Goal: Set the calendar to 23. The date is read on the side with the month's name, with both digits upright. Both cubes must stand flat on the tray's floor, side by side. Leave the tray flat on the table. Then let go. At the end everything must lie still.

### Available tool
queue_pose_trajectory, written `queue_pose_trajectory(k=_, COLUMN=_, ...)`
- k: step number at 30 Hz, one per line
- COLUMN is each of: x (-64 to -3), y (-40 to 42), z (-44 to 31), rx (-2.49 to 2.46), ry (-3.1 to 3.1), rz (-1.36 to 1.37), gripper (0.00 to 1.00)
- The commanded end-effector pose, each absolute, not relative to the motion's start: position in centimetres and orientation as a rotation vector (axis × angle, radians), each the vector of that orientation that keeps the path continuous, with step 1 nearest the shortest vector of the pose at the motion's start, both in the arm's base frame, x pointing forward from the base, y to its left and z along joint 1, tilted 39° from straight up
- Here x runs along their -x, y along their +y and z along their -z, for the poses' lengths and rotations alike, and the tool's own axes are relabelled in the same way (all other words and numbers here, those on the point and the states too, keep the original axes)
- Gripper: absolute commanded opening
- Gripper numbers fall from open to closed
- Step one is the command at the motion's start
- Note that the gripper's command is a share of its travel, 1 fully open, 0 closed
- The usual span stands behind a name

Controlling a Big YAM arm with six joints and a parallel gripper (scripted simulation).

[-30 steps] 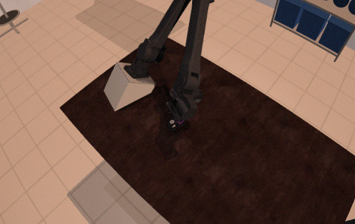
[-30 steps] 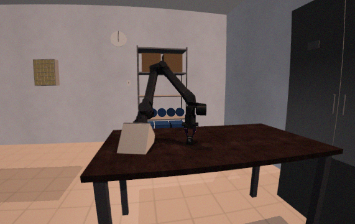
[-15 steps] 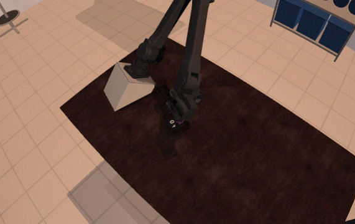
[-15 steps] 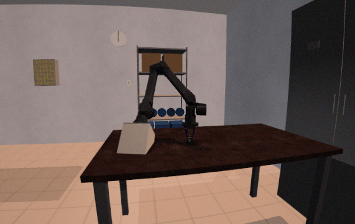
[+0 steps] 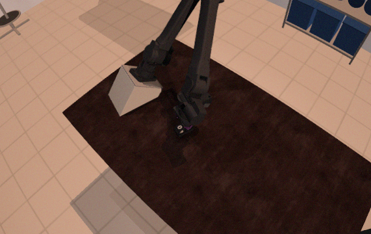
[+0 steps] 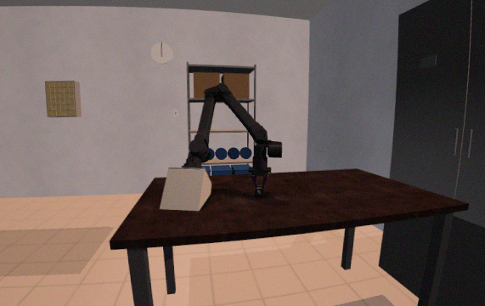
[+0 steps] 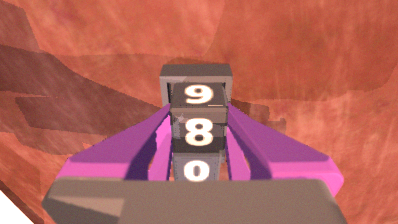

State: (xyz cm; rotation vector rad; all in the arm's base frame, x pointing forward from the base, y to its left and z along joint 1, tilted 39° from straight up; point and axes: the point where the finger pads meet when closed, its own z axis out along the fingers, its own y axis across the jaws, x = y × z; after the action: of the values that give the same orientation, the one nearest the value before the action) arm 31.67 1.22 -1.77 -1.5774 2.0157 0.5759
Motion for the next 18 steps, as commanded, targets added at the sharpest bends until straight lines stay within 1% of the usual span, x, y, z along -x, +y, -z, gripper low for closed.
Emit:
queue_pose_trajectory(k=1, x=-31.85, y=1.32, z=2.08, rx=1.567, ry=2.019, rz=-0.584, gripper=0.26)
queue_pose_trajectory(k=18, x=-31.99, y=1.29, z=2.04, rx=1.568, ry=2.017, rz=-0.583, gripper=0.26)
